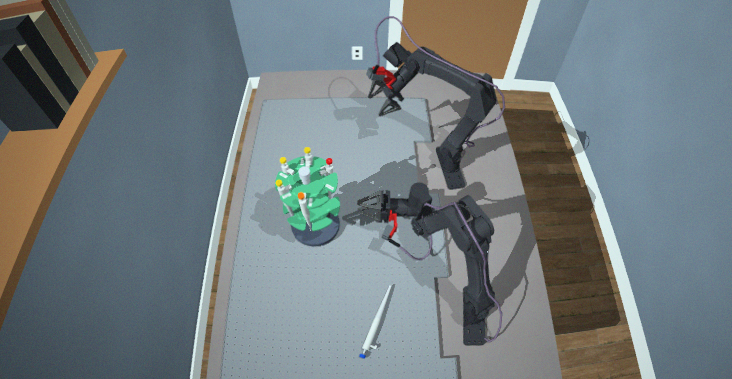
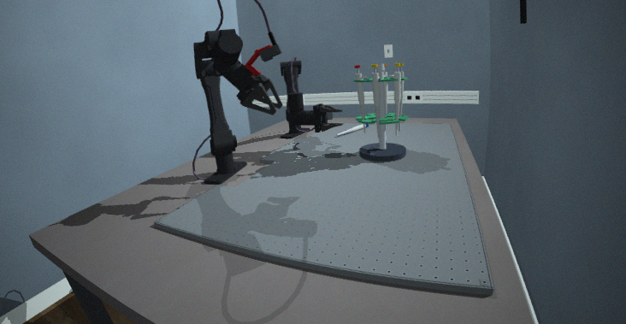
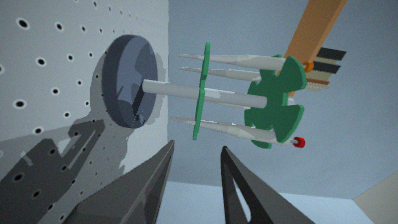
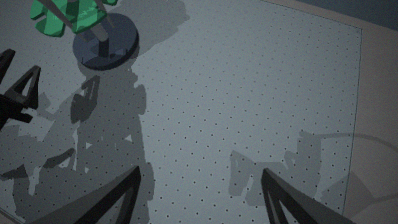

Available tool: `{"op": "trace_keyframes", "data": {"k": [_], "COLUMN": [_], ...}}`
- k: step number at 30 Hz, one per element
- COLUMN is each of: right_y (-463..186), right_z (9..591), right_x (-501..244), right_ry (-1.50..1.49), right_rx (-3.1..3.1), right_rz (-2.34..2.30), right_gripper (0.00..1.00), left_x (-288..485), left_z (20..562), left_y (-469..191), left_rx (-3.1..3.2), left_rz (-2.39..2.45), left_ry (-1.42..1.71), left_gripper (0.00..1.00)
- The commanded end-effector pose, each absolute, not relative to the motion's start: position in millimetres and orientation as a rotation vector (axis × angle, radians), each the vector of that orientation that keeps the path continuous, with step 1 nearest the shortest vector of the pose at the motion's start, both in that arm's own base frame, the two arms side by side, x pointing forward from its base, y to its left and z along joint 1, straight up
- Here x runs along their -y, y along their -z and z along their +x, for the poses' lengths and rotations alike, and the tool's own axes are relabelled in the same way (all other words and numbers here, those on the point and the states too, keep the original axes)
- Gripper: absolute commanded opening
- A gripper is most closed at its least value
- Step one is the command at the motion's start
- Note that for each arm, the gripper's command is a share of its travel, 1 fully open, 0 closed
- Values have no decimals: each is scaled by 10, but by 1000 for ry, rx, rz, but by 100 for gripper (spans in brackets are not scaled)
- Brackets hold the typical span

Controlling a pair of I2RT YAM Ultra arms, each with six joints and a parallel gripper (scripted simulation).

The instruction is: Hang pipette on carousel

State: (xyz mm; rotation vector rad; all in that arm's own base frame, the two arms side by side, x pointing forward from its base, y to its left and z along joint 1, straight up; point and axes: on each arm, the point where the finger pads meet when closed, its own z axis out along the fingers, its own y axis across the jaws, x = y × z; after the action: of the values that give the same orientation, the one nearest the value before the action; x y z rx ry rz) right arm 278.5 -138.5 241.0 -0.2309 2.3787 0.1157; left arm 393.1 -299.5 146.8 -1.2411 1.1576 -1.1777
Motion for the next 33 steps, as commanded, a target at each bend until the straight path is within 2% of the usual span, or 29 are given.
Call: {"op": "trace_keyframes", "data": {"k": [1, 33], "right_y": [-2529, -2529], "right_z": [2831, 2831], "right_x": [1423, 1423], "right_ry": [-91, -91], "right_rx": [-2339, -2339], "right_rz": [-246, -246], "right_gripper": [100, 100], "left_x": [3014, 2997], "left_z": [3921, 4397], "left_y": [-1514, -1483], "left_rx": [-1158, -1167], "left_rz": [-1237, -1230], "left_ry": [1181, 1167], "left_gripper": [49, 49]}}
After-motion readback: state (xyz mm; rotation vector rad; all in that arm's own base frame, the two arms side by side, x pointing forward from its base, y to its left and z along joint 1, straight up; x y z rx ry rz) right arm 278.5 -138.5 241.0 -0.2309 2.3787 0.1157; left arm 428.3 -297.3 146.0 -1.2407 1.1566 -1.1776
